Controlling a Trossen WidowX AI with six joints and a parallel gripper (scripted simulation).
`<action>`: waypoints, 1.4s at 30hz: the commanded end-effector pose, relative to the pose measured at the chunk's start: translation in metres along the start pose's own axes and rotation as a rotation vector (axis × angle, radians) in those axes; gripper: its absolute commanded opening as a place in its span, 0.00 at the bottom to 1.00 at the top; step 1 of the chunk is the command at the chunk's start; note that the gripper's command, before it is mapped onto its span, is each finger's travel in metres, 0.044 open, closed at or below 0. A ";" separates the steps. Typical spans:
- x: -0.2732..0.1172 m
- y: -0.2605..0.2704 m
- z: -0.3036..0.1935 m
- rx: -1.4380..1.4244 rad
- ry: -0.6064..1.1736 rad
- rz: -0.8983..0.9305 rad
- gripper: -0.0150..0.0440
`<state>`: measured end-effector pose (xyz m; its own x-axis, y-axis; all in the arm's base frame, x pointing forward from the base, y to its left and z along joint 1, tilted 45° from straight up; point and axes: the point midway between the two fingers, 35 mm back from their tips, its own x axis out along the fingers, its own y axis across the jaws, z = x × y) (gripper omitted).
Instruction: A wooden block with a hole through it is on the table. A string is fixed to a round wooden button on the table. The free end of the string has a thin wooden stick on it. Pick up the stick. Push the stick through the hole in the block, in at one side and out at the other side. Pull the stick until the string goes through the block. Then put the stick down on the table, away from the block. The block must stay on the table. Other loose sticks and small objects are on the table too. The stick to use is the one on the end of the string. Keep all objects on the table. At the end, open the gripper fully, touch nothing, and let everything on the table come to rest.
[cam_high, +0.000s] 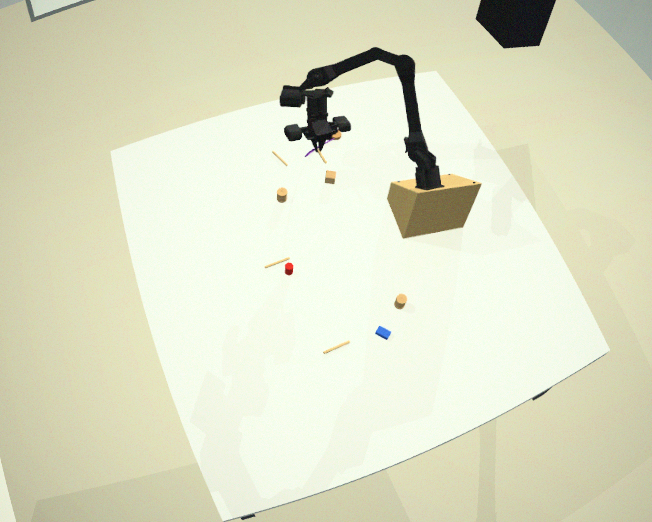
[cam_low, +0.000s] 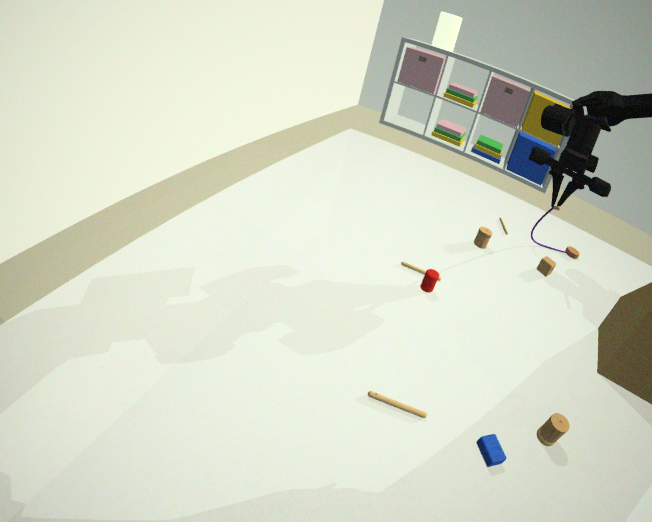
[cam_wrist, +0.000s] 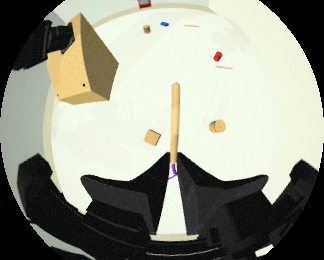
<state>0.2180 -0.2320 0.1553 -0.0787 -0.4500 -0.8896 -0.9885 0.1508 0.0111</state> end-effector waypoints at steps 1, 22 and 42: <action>-0.002 -0.006 -0.004 -0.066 0.001 0.019 0.25; -0.009 -0.030 -0.024 -0.382 0.002 0.120 0.25; -0.015 -0.048 -0.043 -0.668 0.004 0.211 0.25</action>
<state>0.2586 -0.2668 0.1844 -0.2627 -0.4633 -0.8464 -0.8494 -0.3051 0.4307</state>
